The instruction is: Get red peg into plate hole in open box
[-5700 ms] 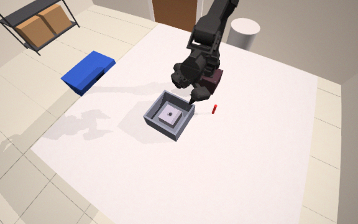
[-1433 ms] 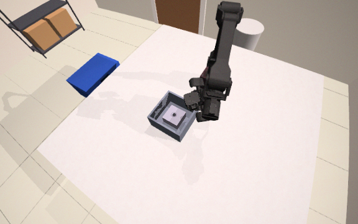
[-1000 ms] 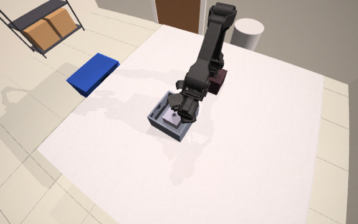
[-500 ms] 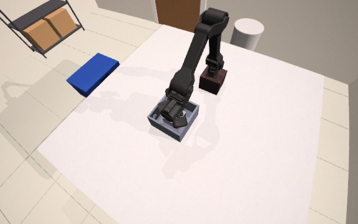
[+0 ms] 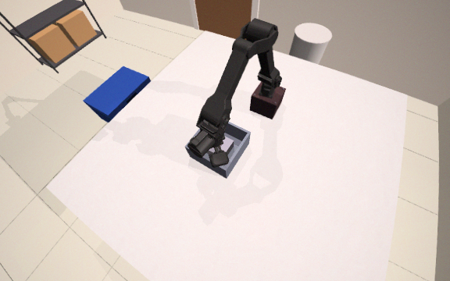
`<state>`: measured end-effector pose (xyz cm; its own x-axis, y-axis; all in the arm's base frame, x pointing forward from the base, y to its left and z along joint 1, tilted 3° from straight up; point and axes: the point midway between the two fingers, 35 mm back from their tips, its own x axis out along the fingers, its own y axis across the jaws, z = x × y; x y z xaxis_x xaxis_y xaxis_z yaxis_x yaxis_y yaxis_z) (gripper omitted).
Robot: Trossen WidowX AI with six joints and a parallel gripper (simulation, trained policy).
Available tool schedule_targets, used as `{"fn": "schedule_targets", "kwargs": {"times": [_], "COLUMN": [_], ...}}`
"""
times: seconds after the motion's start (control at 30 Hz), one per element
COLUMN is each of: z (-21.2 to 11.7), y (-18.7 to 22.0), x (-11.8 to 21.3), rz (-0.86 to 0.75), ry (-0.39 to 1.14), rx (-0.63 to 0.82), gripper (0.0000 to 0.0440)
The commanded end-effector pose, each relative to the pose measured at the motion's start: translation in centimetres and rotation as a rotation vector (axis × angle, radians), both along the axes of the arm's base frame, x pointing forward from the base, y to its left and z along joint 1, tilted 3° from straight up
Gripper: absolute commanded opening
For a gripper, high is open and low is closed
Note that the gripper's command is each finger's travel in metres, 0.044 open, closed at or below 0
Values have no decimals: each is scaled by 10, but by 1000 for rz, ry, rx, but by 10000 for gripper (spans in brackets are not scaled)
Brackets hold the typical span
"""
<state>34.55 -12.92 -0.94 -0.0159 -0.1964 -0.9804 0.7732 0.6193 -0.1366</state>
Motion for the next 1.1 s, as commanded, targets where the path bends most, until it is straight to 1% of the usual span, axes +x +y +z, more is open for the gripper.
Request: {"fn": "schedule_targets", "kwargs": {"times": [0.0, 0.1, 0.33, 1.07], "z": [-1, 4, 20, 20], "y": [-1, -1, 0, 1], "x": [14, 29, 66, 66], "rz": [13, 17, 38, 38], "ry": [-6, -37, -133, -134], "rx": [38, 64, 110, 111], "gripper": [386, 440, 440, 440]}}
